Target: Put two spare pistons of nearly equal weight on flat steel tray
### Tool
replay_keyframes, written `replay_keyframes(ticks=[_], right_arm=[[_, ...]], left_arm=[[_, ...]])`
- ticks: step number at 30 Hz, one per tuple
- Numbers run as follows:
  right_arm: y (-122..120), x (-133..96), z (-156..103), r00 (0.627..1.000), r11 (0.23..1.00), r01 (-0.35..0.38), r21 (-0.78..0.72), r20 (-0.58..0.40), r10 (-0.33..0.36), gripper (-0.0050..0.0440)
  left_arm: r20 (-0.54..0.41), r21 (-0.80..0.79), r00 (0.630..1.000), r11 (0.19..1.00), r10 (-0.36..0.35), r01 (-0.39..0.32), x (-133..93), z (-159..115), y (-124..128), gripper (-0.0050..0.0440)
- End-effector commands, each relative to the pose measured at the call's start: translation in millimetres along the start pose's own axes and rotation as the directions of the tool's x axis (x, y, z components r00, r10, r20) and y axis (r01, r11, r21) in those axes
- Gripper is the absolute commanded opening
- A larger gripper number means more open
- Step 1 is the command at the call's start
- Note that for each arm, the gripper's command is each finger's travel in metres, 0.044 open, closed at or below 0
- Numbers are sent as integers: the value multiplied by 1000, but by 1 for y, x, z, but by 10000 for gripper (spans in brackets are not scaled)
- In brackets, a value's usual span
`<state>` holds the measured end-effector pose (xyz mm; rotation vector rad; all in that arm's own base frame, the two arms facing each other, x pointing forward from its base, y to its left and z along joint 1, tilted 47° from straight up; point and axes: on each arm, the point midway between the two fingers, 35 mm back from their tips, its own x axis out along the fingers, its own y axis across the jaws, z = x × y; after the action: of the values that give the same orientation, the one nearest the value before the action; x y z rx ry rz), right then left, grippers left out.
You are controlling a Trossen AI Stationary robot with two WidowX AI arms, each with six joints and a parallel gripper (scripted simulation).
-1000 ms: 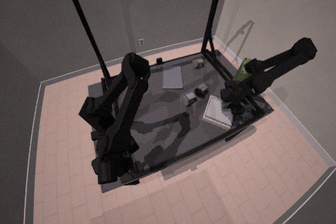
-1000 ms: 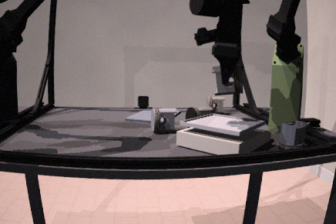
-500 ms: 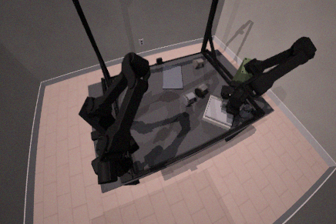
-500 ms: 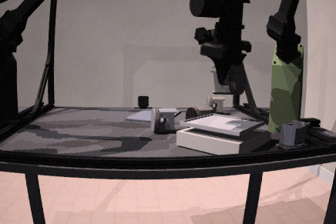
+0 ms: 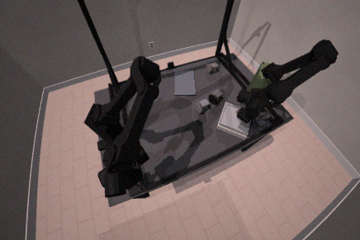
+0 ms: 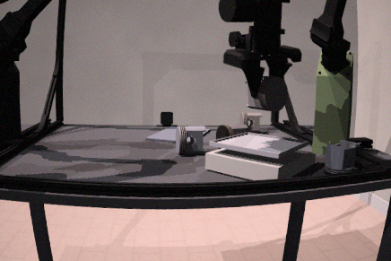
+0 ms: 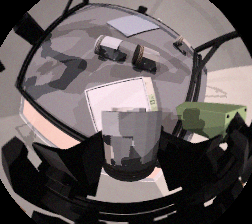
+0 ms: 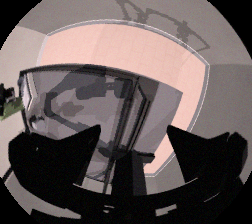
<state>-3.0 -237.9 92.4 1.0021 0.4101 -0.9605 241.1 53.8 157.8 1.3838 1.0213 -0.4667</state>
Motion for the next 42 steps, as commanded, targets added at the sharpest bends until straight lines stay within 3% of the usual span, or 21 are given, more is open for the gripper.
replay_keyframes(ticks=[1, 42], right_arm=[[1, 0, 0, 1000, 1000, -4, -1, 0, 4, 440], [1, 0, 0, 1000, 1000, -4, -1, 0, 4, 440]], left_arm=[[8, 79, 1000, 997, -6, 6, 0, 0, 3, 158], [8, 79, 1000, 997, -6, 6, 58, -1, 4, 158]])
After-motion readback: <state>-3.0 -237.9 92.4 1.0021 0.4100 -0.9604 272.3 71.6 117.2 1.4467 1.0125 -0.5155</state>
